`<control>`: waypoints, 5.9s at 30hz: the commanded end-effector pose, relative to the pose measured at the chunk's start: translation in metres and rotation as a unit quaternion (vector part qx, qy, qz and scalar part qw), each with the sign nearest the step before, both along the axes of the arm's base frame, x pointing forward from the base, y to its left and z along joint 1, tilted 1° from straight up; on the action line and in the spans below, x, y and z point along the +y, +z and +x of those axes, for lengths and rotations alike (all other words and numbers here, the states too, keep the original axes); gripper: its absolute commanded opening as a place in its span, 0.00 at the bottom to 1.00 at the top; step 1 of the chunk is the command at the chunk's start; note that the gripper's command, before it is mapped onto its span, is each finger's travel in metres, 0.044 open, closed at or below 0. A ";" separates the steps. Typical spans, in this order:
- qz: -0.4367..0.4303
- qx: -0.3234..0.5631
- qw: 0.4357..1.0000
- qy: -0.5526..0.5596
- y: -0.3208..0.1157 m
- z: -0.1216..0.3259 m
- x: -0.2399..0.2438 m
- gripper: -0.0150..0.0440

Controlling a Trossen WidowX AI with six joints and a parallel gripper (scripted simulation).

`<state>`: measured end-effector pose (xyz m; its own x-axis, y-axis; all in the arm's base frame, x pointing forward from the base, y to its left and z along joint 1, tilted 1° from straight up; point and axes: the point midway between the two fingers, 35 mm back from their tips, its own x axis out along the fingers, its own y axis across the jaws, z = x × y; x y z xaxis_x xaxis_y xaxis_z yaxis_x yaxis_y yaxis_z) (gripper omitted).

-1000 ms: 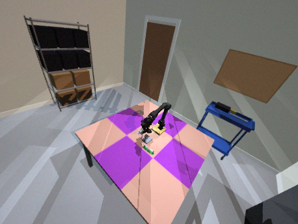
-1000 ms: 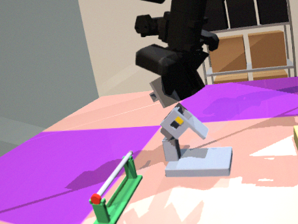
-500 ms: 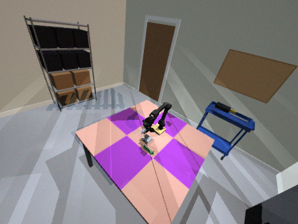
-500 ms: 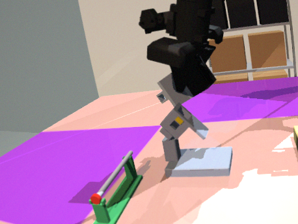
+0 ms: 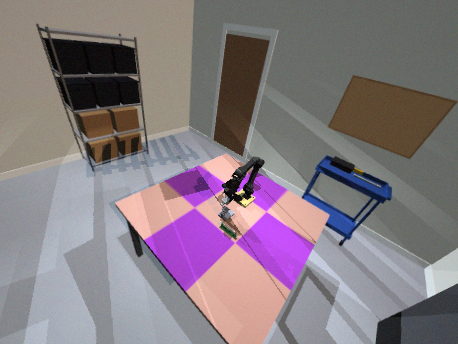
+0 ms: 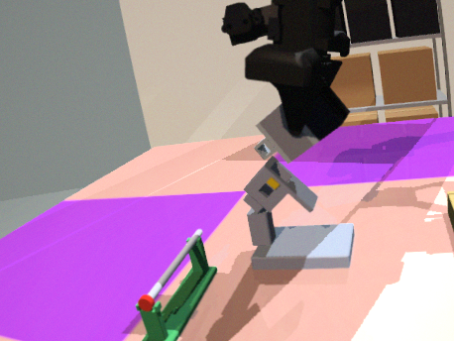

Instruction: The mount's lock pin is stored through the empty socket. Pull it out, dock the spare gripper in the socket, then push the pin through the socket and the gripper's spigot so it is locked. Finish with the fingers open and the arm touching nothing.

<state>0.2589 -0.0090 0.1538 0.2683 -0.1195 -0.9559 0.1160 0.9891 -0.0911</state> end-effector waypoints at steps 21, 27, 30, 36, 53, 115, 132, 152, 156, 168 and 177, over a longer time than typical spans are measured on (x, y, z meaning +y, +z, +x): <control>0.042 0.088 0.993 0.071 0.018 -0.051 0.019 0.25; 0.044 0.083 0.993 0.072 0.013 -0.040 0.021 0.25; 0.045 0.083 0.993 0.072 0.012 -0.038 0.020 0.25; 0.044 0.081 0.993 0.072 0.006 -0.034 0.019 0.25; 0.043 0.080 0.993 0.072 -0.008 -0.017 0.020 0.25; 0.042 0.086 0.993 0.070 -0.013 -0.017 0.020 1.00; 0.042 0.095 0.992 0.071 0.010 -0.053 0.018 1.00; 0.042 0.113 0.990 0.072 0.040 -0.073 0.018 1.00; 0.042 0.116 0.990 0.072 0.048 -0.074 0.018 1.00; 0.042 0.093 0.992 0.074 0.059 -0.078 0.018 1.00; 0.044 0.094 0.992 0.074 0.061 -0.071 0.047 0.78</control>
